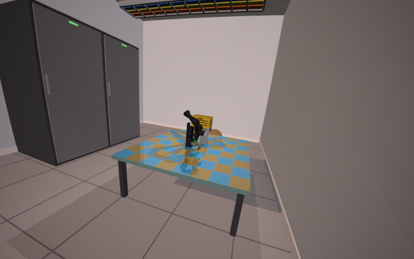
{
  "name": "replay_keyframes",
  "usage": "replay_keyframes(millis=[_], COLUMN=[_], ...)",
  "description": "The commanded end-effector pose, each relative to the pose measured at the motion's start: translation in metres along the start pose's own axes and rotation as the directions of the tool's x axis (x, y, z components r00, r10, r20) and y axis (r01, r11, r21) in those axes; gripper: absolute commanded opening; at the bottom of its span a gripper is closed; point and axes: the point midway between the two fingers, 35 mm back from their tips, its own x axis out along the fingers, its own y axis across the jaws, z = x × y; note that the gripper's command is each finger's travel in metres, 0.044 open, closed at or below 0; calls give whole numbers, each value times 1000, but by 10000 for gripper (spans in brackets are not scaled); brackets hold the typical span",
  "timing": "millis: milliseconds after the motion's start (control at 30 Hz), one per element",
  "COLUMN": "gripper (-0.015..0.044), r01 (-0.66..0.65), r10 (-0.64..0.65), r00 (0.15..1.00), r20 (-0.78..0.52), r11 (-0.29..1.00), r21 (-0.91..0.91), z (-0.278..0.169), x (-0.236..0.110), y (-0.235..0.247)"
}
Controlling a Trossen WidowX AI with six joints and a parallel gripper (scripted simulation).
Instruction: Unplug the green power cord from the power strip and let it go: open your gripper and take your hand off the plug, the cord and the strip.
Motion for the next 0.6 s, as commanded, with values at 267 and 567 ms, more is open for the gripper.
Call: replay_keyframes(millis=[267,567], gripper=[0,0], r01=[0,0], r10=[0,0], r00=[1000,1000], r20=[24,24], r11=[1000,1000], r21=[3,2], z=[26,40], x=[-4,-6], y=[-3,-4])
